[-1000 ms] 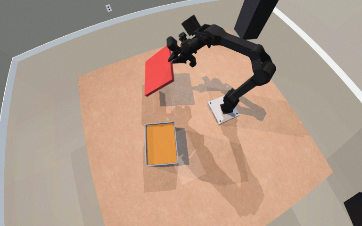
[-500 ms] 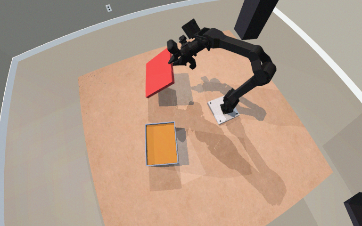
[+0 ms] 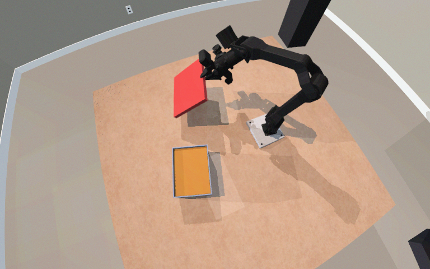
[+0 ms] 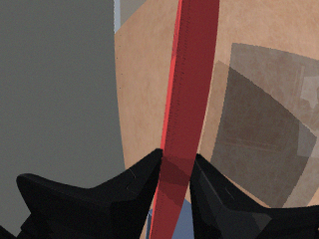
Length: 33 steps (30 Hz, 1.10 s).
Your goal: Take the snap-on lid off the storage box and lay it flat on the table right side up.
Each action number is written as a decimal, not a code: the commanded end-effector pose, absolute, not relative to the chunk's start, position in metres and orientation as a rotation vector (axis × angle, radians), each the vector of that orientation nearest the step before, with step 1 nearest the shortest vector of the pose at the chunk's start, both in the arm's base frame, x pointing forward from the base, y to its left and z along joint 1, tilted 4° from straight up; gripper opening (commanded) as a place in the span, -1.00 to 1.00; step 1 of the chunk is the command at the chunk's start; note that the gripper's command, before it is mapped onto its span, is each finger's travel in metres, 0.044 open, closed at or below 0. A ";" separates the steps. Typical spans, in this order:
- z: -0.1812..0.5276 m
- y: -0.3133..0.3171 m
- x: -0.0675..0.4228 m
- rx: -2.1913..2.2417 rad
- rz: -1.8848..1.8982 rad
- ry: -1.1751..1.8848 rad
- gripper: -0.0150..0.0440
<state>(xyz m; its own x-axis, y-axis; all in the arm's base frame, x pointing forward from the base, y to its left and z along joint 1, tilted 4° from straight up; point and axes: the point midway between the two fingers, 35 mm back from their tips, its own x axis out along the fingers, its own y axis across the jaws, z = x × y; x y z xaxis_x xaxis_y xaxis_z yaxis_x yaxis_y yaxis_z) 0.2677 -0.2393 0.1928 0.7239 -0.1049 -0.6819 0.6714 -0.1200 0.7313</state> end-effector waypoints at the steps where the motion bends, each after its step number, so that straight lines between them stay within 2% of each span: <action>1: 0.192 -0.238 0.268 1.557 -0.692 0.472 -0.49; 33: 0.167 -0.238 0.267 1.557 -0.692 0.472 -0.49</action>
<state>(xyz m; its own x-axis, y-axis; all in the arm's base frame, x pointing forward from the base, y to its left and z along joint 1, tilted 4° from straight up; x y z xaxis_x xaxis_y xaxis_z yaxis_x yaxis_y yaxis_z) 0.2665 -0.2385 0.1678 0.7255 -0.1072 -0.6798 0.6697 -0.1175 0.7333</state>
